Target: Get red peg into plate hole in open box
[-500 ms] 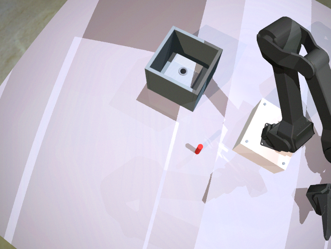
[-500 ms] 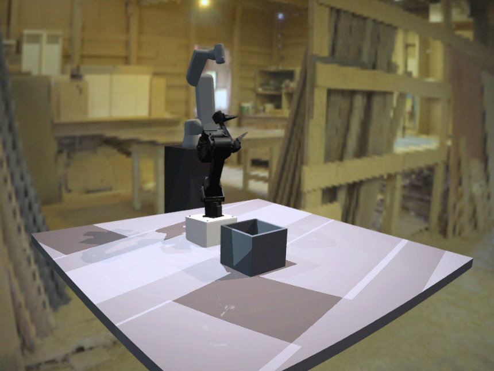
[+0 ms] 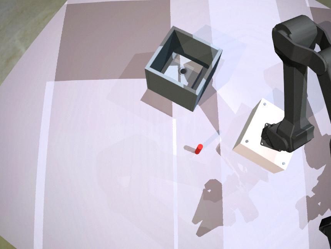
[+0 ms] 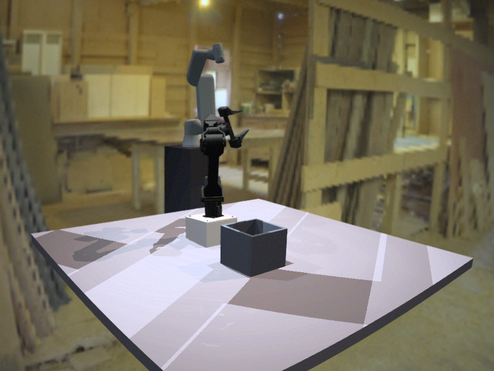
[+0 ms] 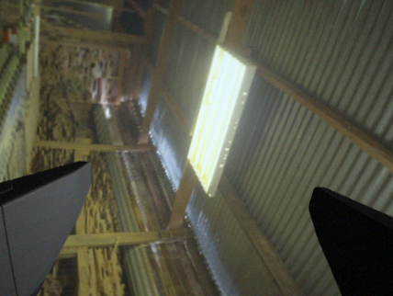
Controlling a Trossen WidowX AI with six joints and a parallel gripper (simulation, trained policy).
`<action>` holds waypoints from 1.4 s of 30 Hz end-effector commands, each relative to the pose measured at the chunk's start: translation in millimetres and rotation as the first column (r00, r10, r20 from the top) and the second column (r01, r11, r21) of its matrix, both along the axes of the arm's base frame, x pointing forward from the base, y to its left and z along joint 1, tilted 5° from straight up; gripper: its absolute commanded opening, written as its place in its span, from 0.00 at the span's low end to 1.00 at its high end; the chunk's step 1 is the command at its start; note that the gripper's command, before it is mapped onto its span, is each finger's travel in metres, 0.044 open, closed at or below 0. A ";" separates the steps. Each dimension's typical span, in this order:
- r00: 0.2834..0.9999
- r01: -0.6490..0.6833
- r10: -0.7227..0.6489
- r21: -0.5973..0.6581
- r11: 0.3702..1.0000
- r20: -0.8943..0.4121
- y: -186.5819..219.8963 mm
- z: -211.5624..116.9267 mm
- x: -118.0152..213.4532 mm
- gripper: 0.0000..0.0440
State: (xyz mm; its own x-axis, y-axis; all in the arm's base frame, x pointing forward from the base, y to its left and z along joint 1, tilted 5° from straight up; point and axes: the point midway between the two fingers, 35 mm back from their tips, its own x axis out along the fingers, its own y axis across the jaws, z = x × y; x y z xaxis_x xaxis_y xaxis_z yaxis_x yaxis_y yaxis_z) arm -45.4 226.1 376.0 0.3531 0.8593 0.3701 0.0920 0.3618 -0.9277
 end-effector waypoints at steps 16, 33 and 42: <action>0.806 -0.123 0.202 0.176 0.977 -0.557 54.7 13.9 19.5 1.00; 0.345 0.051 0.184 0.214 0.975 -0.920 93.6 -19.3 81.5 1.00; 0.074 0.236 0.127 0.141 0.962 -0.989 96.8 -54.3 124.6 1.00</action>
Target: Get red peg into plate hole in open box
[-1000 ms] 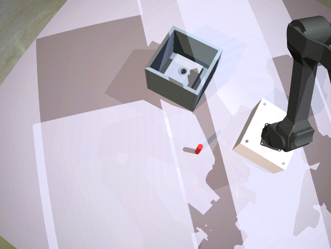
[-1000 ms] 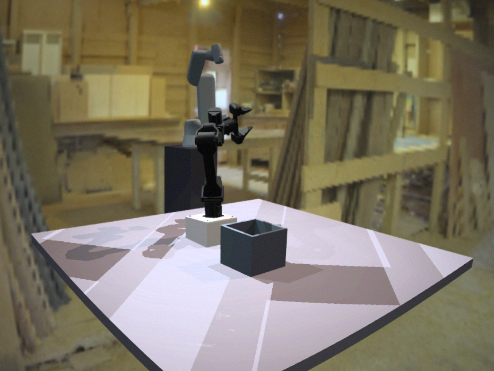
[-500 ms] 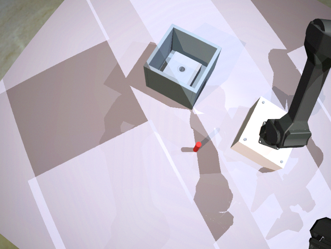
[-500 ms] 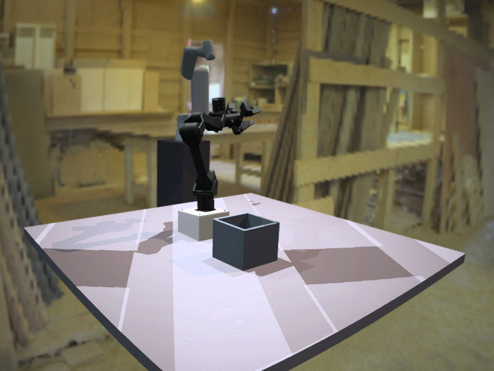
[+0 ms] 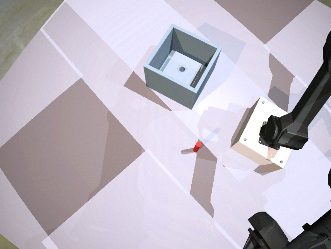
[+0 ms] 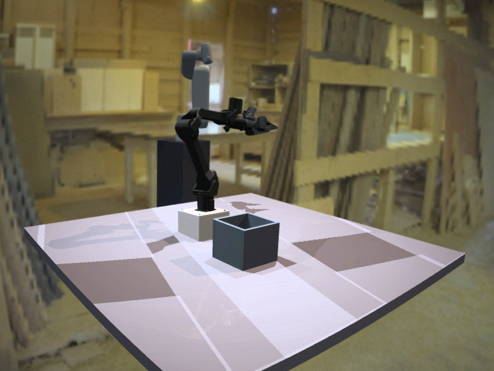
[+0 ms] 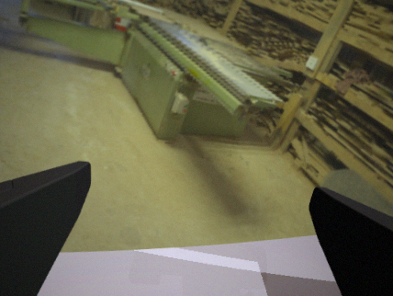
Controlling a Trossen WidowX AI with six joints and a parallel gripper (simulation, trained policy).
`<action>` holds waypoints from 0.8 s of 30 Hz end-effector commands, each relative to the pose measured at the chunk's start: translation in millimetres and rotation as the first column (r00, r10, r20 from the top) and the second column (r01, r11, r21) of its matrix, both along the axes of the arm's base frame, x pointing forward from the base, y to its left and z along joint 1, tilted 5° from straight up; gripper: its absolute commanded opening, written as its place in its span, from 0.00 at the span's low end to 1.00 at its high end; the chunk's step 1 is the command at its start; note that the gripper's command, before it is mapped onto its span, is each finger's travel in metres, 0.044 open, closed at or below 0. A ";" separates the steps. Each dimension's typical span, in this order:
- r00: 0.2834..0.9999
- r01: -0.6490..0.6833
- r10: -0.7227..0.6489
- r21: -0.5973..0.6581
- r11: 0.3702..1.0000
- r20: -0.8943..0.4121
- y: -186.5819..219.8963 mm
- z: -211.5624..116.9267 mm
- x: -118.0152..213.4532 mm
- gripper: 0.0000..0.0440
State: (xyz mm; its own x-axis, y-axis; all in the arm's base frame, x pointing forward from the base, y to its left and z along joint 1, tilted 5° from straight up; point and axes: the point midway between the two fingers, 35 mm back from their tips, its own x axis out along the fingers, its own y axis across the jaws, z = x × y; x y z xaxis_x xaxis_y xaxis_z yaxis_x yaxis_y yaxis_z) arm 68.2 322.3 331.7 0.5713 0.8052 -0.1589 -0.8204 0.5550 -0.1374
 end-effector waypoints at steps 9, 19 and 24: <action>0.914 0.214 -0.226 -0.073 0.974 -0.336 -10.6 -47.4 51.4 1.00; 0.714 0.414 -0.441 -0.180 0.892 -0.544 -37.0 -88.5 87.9 1.00; 0.579 0.504 -0.535 -0.247 0.828 -0.615 -54.2 -108.3 101.3 1.00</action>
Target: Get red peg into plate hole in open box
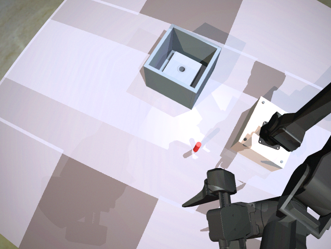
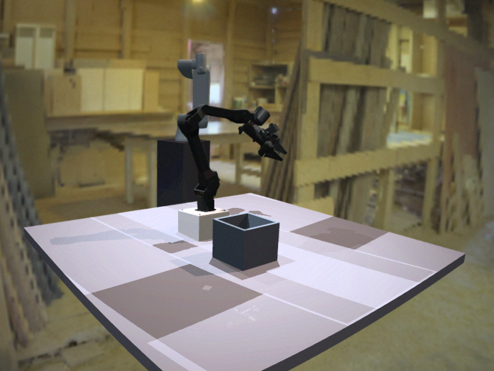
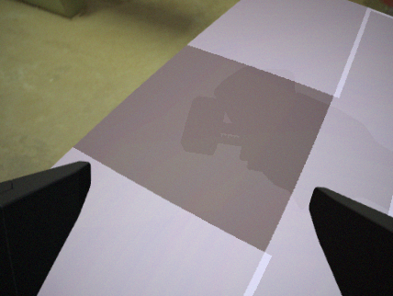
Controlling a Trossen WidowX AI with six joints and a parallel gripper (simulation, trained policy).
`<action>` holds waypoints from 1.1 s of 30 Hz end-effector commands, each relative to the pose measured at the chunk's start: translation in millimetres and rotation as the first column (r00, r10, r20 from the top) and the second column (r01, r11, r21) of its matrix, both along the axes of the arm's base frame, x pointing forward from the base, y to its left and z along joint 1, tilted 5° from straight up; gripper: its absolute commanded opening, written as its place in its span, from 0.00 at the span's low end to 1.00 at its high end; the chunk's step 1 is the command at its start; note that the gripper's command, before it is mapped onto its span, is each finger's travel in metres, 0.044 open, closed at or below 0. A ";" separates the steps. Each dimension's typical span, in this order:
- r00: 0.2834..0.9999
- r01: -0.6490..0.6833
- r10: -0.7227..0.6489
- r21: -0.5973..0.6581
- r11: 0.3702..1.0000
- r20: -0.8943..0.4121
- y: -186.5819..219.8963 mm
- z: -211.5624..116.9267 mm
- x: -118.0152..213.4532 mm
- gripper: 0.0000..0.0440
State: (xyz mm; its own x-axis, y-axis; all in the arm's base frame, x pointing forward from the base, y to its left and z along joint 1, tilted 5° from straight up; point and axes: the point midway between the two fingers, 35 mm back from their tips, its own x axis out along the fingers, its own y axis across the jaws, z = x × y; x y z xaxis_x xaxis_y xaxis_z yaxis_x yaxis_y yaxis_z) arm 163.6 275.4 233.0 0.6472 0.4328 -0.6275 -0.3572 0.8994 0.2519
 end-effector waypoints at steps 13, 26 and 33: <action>0.851 0.401 -0.414 -0.109 0.909 -0.322 -57.9 -55.5 23.3 1.00; 0.528 0.669 -0.700 -0.272 0.692 -0.481 -107.7 -90.0 19.7 1.00; 0.322 0.758 -0.794 -0.362 0.542 -0.515 -129.8 -104.8 13.1 1.00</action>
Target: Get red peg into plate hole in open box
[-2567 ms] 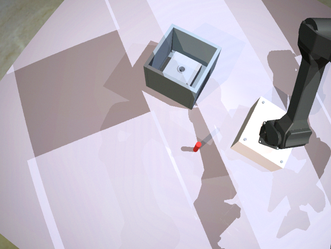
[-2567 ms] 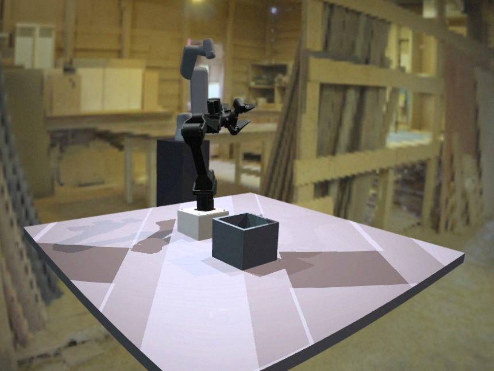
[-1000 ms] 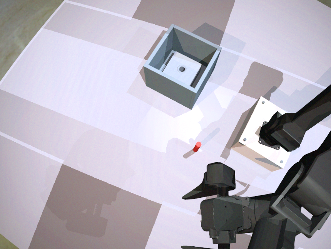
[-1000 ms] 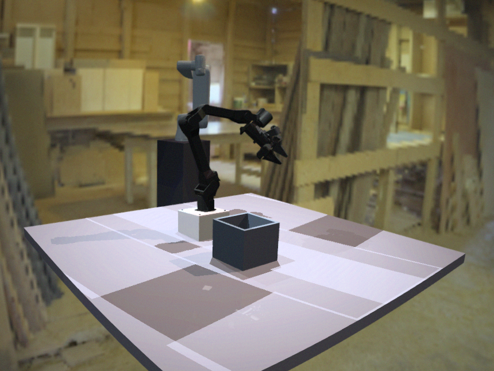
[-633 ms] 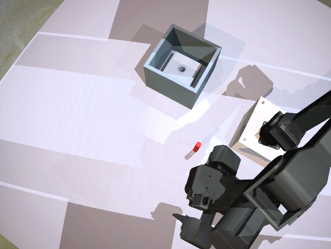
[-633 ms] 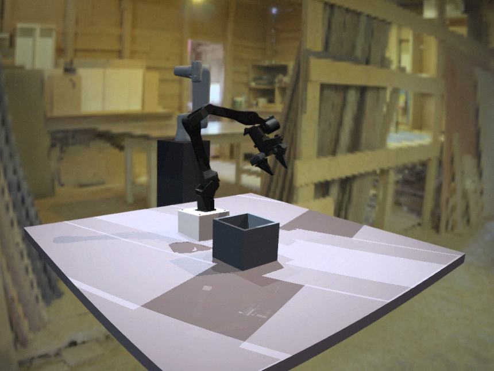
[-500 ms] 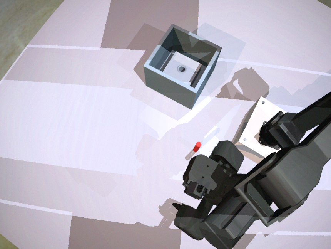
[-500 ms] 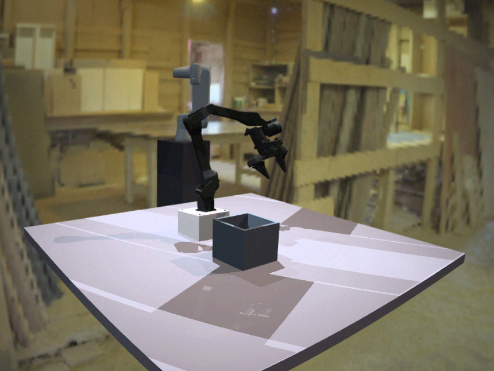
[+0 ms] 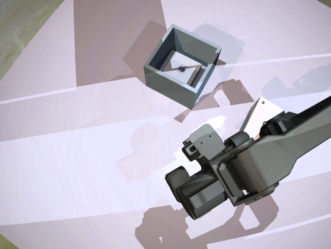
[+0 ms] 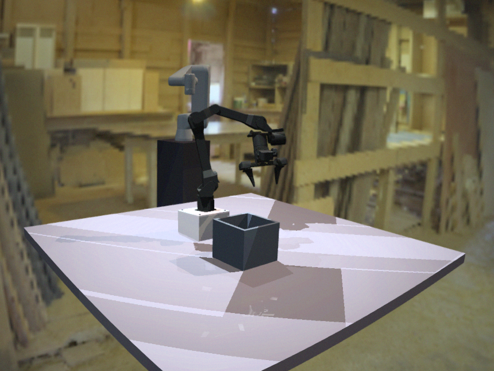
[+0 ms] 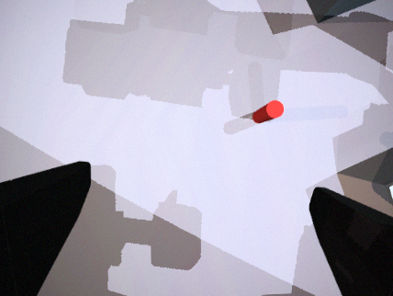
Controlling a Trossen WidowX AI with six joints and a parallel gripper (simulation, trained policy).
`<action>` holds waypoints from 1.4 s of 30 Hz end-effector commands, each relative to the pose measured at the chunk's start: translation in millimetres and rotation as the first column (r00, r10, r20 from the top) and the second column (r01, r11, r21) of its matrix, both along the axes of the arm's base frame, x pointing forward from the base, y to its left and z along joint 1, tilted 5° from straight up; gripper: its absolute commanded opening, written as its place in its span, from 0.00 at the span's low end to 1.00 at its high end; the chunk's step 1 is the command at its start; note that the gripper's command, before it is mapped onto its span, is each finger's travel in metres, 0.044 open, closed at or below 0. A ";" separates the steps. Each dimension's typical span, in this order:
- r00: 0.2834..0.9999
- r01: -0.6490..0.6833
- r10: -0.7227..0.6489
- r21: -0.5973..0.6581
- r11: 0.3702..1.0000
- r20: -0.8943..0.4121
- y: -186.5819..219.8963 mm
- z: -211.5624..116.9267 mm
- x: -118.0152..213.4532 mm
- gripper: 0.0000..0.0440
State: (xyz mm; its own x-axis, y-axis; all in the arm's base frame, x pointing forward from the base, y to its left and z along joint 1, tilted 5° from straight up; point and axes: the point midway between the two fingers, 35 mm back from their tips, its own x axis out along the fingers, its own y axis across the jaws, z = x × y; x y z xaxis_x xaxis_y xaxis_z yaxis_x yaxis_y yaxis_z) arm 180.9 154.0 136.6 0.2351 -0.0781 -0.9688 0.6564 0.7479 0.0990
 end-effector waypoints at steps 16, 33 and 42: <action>0.928 0.321 -0.331 -0.084 0.943 -0.170 -32.2 -48.4 -11.1 1.00; 0.890 0.387 -0.414 -0.159 0.908 -0.194 -45.4 -88.7 -9.4 0.96; 0.875 0.419 -0.444 -0.160 0.894 -0.190 -50.9 -114.6 -6.3 0.91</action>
